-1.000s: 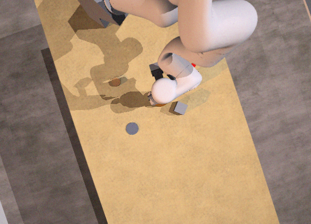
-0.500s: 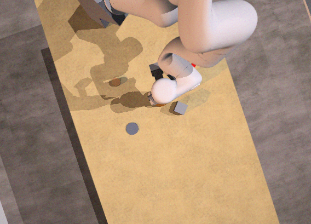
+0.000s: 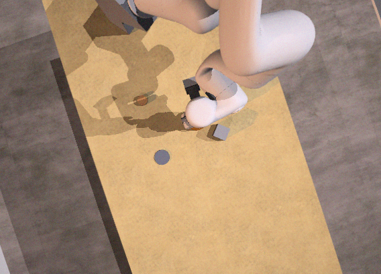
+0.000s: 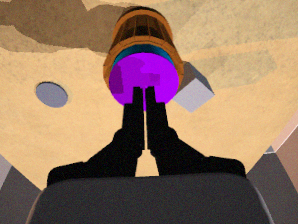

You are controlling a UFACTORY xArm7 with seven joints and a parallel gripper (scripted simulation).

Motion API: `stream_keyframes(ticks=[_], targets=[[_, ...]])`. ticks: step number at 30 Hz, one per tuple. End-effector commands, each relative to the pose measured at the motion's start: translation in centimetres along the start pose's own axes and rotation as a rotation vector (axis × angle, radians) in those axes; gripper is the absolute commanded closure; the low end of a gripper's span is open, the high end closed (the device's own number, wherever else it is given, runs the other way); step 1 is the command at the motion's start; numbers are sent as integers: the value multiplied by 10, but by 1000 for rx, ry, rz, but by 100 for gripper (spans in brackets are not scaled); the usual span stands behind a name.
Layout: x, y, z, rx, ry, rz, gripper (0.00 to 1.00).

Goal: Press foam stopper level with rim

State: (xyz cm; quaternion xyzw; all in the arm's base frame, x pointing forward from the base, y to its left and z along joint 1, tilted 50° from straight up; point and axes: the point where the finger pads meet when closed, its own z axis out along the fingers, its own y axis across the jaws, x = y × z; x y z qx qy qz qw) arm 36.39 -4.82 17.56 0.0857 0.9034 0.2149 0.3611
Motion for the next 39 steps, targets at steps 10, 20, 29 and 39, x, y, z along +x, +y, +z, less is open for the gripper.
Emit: stream_keyframes(ticks=[10, 20, 29, 39], targets=[[-1, 0, 20, -1, -6, 0, 100], [-1, 0, 21, -1, -6, 0, 100], [-1, 0, 23, -1, -6, 0, 100], [-1, 0, 28, -1, -6, 0, 100]])
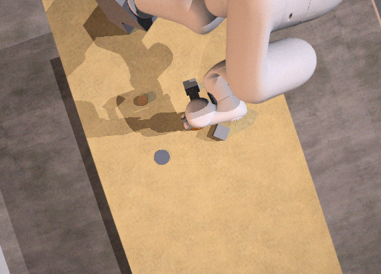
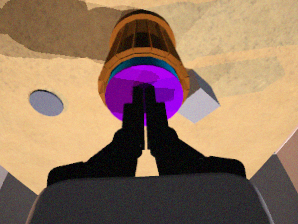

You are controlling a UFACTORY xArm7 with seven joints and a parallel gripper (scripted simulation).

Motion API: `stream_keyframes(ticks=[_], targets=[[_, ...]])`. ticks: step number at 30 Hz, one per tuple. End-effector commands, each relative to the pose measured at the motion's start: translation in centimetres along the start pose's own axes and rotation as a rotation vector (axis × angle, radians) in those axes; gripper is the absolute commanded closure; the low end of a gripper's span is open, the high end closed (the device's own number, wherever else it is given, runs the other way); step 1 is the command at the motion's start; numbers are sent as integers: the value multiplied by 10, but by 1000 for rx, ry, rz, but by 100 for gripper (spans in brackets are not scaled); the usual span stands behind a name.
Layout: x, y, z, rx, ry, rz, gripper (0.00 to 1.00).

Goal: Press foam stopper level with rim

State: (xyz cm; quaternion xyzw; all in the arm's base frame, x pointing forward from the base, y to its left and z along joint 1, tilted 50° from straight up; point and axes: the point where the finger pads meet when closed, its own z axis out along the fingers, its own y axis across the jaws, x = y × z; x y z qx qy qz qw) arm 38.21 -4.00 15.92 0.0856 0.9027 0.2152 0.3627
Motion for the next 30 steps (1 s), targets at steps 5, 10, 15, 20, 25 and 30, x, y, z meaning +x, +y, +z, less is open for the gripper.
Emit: stream_keyframes(ticks=[5, 10, 15, 20, 25, 30], targets=[[-1, 0, 4, 0, -2, 0, 100], [-1, 0, 7, 0, -3, 0, 100], [-1, 0, 10, 0, -2, 0, 100], [-1, 0, 12, 0, -3, 0, 100], [-1, 0, 14, 0, -2, 0, 100], [-1, 0, 15, 0, -2, 0, 100]])
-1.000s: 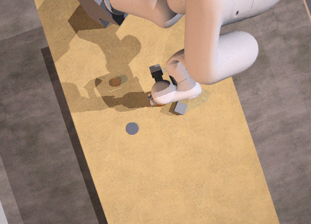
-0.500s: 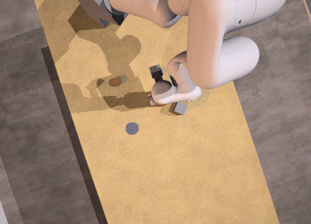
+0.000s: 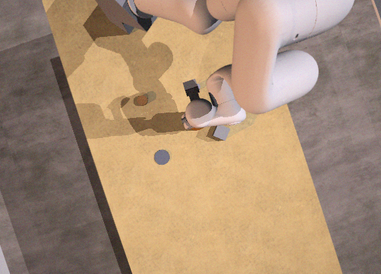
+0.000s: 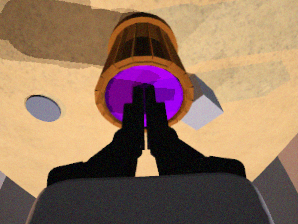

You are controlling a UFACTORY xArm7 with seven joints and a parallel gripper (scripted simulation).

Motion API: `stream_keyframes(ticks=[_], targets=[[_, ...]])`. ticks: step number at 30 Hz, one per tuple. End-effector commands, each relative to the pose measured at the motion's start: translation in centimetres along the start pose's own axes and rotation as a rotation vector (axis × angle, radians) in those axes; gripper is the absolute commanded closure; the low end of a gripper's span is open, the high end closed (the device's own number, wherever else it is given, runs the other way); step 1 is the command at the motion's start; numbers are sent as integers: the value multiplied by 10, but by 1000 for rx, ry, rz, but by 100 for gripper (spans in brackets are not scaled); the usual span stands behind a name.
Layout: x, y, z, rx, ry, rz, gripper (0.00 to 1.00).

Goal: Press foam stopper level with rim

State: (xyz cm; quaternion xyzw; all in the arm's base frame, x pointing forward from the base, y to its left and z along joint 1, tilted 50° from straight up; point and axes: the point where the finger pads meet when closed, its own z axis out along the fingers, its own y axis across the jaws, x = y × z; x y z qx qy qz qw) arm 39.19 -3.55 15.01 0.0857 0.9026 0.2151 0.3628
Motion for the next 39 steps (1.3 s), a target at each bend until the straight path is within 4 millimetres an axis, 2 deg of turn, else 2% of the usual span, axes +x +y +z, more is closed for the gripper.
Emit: stream_keyframes(ticks=[1, 28, 39], targets=[[-1, 0, 1, 0, -2, 0, 100], [-1, 0, 2, 0, -2, 0, 100], [-1, 0, -18, 0, -2, 0, 100]])
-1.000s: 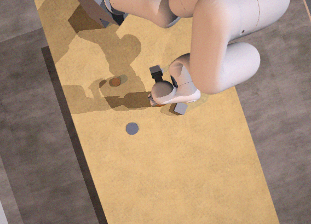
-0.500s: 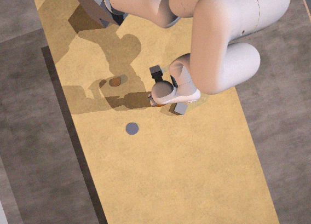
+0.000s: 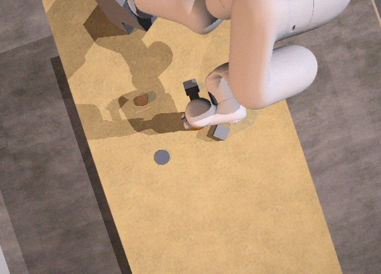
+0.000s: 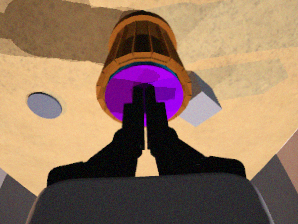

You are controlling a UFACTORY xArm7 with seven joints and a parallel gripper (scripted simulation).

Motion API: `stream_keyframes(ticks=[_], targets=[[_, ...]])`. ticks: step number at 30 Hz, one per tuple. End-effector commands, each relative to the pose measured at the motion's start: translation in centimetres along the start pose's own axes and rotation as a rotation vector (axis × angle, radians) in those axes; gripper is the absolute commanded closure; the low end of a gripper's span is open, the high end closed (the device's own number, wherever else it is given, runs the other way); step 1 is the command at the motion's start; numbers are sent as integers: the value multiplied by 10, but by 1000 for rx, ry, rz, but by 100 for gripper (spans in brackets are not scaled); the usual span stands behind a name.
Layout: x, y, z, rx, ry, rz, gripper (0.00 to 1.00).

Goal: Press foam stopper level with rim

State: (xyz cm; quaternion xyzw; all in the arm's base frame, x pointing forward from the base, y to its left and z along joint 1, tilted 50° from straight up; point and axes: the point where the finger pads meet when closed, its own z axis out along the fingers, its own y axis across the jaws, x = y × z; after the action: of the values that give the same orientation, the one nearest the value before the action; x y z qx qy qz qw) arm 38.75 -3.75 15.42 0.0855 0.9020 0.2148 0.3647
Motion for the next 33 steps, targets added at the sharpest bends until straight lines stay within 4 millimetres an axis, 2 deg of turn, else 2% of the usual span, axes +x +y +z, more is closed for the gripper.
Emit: stream_keyframes(ticks=[1, 15, 33], targets=[[-1, 0, -14, 0, 2, 1, 100], [-1, 0, -42, 0, 1, 1, 100], [-1, 0, -43, 0, 2, 1, 100]])
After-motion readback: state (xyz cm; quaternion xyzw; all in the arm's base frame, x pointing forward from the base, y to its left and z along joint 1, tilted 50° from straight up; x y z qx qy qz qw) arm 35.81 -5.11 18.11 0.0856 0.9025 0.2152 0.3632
